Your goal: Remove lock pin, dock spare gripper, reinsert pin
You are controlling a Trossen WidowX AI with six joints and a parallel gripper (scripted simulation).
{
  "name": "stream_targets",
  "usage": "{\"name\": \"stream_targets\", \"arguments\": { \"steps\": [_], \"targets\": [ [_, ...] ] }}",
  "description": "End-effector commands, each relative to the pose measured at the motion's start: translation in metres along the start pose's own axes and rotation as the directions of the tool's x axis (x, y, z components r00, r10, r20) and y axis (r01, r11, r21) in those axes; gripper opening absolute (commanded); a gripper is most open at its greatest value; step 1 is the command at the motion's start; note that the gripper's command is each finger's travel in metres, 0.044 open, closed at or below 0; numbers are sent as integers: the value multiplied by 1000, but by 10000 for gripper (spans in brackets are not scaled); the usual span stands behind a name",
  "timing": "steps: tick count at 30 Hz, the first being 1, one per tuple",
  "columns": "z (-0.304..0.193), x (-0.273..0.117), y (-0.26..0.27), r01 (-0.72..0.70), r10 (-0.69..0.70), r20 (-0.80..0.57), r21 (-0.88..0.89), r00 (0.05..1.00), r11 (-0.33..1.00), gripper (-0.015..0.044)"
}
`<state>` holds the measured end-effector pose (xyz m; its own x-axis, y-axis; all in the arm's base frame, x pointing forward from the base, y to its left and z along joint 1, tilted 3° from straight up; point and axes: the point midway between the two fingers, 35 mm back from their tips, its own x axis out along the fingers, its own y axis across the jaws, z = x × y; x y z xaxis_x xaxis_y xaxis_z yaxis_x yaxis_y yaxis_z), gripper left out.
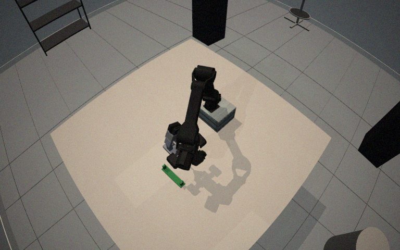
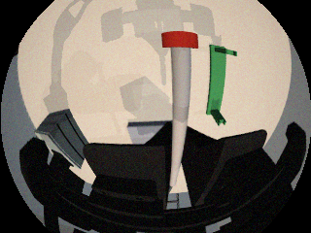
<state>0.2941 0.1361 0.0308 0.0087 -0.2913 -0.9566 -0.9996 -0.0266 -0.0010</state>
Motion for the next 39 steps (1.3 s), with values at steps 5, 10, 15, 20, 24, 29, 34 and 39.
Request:
{"name": "stream_targets", "arguments": {
  "steps": [5,10,15,20,24,29,34,39],
  "targets": [
    [7,25,4,-1,1,5,7,1000,1000,0],
    [12,47,5,-3,3,5,7,1000,1000,0],
    [13,50,6,-1,1,6,9,1000,1000,0],
    [8,51,5,-5,5,7,8,1000,1000,0],
    [6,49,4,1,-1,6,9,1000,1000,0],
    [2,49,4,-2,2,6,9,1000,1000,0],
    [-1,51,4,-3,3,6,9,1000,1000,0],
    [-3,52,4,-3,3,7,9,1000,1000,0]
  ]
}}
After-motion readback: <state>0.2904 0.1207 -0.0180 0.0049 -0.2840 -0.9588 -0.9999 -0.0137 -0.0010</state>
